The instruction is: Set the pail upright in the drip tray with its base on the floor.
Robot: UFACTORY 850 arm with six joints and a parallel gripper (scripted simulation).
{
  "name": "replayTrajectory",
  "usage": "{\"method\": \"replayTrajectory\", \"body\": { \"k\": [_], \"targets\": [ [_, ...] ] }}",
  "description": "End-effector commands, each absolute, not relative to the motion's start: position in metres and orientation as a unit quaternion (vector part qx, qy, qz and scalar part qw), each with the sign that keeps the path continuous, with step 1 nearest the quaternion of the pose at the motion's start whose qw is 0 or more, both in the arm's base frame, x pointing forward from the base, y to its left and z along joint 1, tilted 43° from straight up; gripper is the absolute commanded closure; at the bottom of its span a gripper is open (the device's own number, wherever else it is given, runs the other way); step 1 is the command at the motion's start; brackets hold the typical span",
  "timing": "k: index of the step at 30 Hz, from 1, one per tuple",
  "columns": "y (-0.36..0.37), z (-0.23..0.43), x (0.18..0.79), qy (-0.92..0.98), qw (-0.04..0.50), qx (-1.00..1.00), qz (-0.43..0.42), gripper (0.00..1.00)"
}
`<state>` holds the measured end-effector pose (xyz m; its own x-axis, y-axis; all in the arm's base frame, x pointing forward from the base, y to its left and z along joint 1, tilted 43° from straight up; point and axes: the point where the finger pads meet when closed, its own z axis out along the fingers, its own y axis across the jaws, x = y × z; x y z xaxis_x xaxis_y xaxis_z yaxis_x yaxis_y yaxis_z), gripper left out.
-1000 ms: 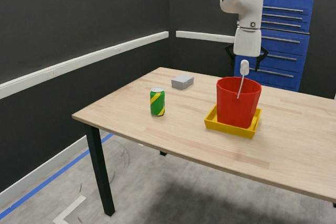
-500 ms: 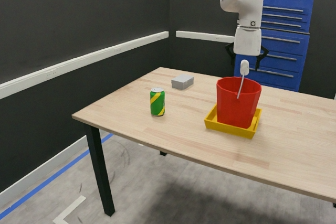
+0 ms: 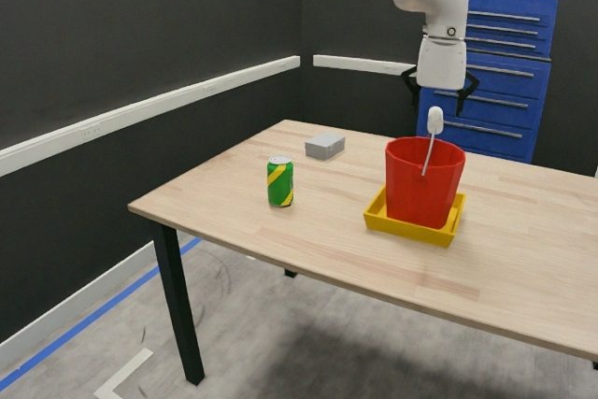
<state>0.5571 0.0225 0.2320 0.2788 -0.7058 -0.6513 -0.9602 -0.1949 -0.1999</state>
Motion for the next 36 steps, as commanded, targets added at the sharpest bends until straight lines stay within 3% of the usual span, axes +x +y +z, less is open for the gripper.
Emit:
{"method": "replayTrajectory", "body": {
  "k": [1, 36],
  "targets": [
    [0.017, 0.238, 0.557, 0.561, 0.297, -0.743, 0.214, 0.00],
    [-0.015, 0.272, 0.557, 0.561, 0.297, -0.743, 0.214, 0.00]
  ]
}}
